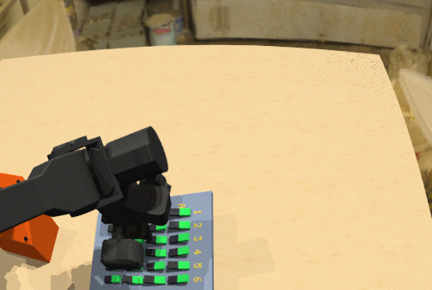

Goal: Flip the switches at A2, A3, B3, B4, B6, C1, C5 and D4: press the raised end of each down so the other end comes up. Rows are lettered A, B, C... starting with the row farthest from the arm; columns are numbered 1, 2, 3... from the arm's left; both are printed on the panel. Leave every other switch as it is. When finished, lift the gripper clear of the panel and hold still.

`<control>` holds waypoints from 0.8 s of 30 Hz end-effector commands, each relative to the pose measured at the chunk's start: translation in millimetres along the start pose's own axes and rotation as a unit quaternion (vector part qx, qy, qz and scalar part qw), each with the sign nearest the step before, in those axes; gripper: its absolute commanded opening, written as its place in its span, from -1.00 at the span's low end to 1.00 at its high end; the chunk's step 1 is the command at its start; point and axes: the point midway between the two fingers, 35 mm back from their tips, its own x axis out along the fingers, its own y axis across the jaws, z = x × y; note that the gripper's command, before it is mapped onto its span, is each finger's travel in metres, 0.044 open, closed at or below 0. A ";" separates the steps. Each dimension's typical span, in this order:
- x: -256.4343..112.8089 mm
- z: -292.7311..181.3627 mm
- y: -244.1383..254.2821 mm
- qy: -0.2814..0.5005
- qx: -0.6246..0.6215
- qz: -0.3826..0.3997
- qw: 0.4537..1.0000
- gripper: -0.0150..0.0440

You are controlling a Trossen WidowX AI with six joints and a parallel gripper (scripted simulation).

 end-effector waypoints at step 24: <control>3.5 -0.2 -0.4 0.000 -0.002 -0.002 1.000 -0.49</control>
